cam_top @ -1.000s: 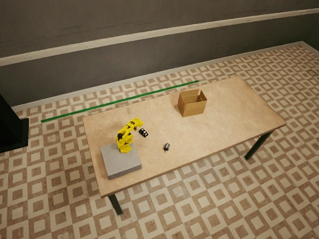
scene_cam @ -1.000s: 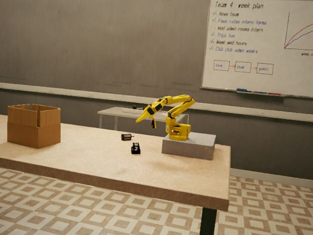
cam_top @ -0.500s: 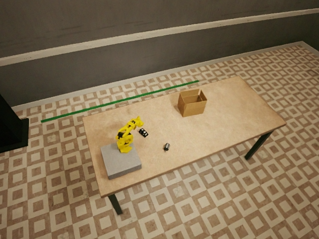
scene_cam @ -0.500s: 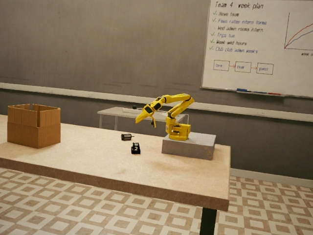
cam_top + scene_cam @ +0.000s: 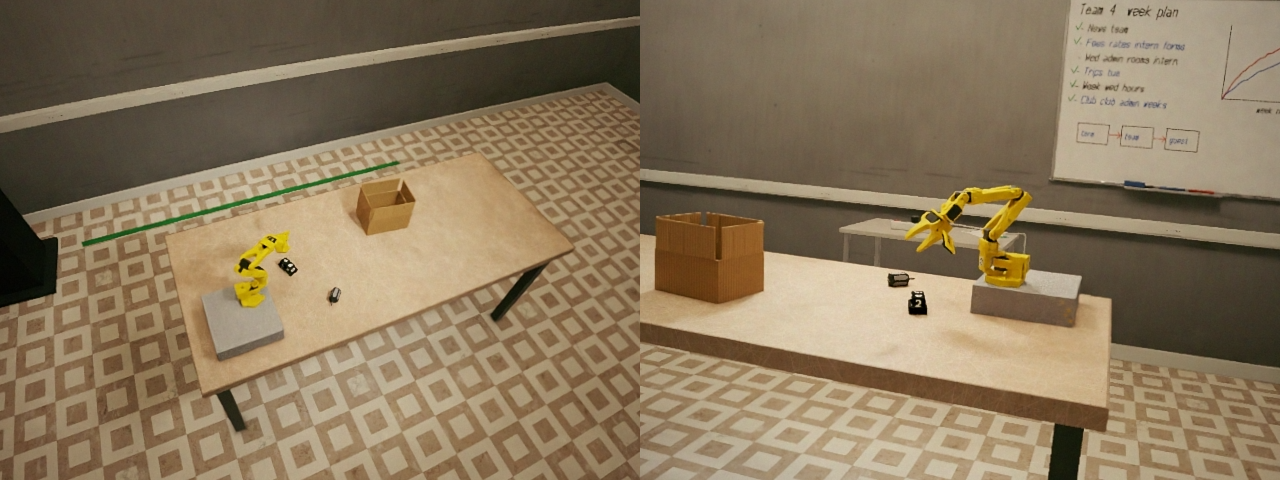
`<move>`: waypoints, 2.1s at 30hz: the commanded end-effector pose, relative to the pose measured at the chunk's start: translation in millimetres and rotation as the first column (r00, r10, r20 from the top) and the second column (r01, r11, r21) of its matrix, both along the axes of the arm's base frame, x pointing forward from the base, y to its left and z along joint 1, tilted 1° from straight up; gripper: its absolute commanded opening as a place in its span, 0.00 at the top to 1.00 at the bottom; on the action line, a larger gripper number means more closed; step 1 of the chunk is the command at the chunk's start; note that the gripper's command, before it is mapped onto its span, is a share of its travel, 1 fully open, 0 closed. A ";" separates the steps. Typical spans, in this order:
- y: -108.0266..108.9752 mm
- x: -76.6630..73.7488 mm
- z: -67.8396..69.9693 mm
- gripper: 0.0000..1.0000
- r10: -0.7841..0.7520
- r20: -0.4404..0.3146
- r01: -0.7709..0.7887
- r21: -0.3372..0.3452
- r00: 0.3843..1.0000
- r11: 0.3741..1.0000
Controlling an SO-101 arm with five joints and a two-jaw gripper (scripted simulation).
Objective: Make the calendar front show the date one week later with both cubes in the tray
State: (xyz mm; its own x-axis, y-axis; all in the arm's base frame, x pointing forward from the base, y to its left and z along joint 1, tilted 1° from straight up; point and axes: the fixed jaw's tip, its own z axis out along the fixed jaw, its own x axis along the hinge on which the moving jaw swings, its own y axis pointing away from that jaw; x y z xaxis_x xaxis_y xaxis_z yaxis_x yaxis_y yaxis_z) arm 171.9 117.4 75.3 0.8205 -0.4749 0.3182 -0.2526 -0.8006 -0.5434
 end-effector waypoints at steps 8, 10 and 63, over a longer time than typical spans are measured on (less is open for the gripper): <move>-3.5 4.6 -1.3 0.65 -0.366 -0.269 0.399 0.078 0.891 0.914; -3.9 5.3 -1.5 0.65 -0.410 -0.301 0.451 0.080 0.861 0.889; -28.3 -30.3 -83.7 0.65 -0.653 -0.515 0.533 -0.382 0.555 0.755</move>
State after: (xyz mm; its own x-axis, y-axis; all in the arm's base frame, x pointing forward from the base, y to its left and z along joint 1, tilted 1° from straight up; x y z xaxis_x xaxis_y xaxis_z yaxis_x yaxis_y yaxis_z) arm 141.1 89.8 -7.4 0.4203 -0.9074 0.0030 -0.9073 -0.4202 0.0121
